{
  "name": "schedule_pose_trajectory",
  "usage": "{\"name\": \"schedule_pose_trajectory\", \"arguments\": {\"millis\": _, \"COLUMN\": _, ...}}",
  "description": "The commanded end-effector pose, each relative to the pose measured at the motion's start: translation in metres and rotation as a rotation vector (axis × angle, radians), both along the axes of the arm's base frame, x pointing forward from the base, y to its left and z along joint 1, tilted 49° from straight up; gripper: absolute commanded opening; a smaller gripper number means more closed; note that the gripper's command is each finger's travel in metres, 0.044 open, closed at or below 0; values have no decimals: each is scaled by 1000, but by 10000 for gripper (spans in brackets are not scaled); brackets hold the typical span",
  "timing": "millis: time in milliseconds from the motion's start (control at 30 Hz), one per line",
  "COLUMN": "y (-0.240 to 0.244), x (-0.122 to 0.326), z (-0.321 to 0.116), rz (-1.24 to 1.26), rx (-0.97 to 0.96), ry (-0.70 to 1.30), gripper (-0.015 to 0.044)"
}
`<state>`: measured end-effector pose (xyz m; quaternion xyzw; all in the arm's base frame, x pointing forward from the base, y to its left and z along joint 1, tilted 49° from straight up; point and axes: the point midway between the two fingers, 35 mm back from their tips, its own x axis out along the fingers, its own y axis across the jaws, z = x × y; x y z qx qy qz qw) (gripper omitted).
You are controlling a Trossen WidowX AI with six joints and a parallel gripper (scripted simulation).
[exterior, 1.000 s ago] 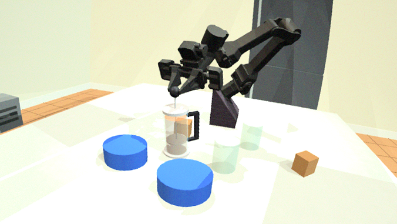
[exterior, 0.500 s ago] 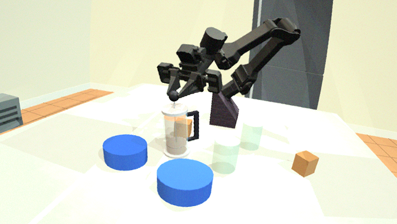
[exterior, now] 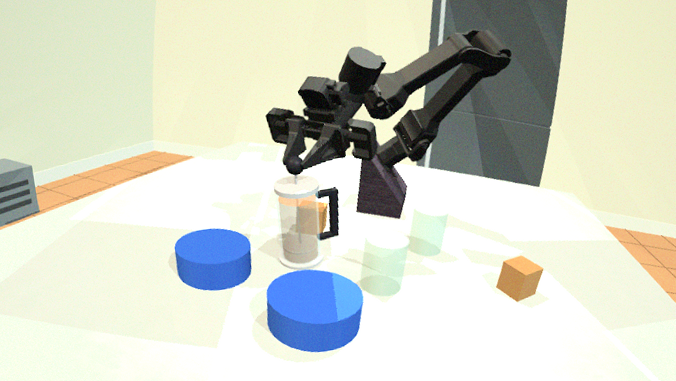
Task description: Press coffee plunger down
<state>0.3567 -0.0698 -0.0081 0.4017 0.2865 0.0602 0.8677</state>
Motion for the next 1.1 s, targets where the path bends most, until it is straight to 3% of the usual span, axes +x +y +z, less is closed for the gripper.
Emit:
{"name": "schedule_pose_trajectory", "arguments": {"millis": 0, "y": 4, "x": 0, "z": -4, "rz": 10, "rx": 14, "ry": 16, "gripper": 113}}
{"name": "schedule_pose_trajectory", "arguments": {"millis": 733, "y": 0, "x": 1, "z": -1, "rz": 2, "rx": 3, "ry": 3, "gripper": 113}}
{"name": "schedule_pose_trajectory", "arguments": {"millis": 1067, "y": 0, "x": 1, "z": -1, "rz": 2, "rx": 3, "ry": 3, "gripper": 375}}
